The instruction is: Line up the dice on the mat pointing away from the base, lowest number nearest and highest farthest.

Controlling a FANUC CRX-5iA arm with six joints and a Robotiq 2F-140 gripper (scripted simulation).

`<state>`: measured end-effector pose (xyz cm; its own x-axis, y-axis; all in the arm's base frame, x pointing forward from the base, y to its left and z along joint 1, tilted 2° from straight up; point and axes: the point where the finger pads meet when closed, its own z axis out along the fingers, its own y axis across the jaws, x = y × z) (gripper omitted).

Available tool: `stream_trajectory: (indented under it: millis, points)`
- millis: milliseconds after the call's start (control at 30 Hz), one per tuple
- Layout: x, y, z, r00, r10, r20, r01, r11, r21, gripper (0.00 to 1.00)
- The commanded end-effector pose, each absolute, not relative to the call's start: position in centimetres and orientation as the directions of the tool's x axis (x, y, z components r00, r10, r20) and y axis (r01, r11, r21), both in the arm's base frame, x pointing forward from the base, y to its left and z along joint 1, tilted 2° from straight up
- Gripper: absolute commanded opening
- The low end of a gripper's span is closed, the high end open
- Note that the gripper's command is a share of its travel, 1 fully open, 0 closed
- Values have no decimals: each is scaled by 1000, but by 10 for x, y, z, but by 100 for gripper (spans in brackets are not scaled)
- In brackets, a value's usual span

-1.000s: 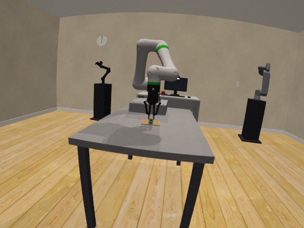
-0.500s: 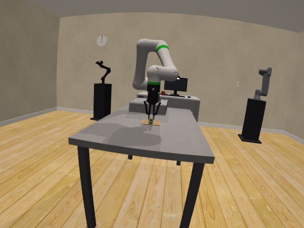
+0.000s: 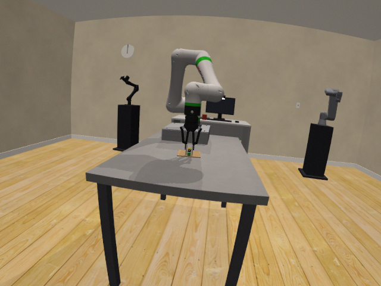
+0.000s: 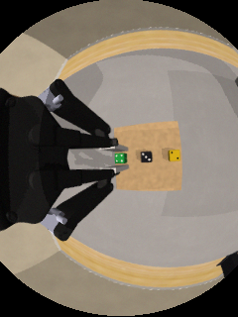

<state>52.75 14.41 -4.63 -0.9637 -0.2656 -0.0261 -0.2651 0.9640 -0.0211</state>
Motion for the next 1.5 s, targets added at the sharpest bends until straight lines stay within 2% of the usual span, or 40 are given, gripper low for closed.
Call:
stream_trajectory:
  millis: [0,33,567,1000,1433,1467]
  points:
    - [528,144,-46,-964,-266,-27,-265,964,-21,19]
    - [528,144,-46,-964,-266,-27,-265,964,-21,21]
    - [528,144,-41,-964,-266,-27,-265,964,-21,21]
    - [526,145,20,-964,-266,-27,-265,964,-21,21]
    - [525,145,44,-964,-266,-27,-265,964,-21,21]
    - [525,145,44,-964,-266,-27,-265,964,-21,100]
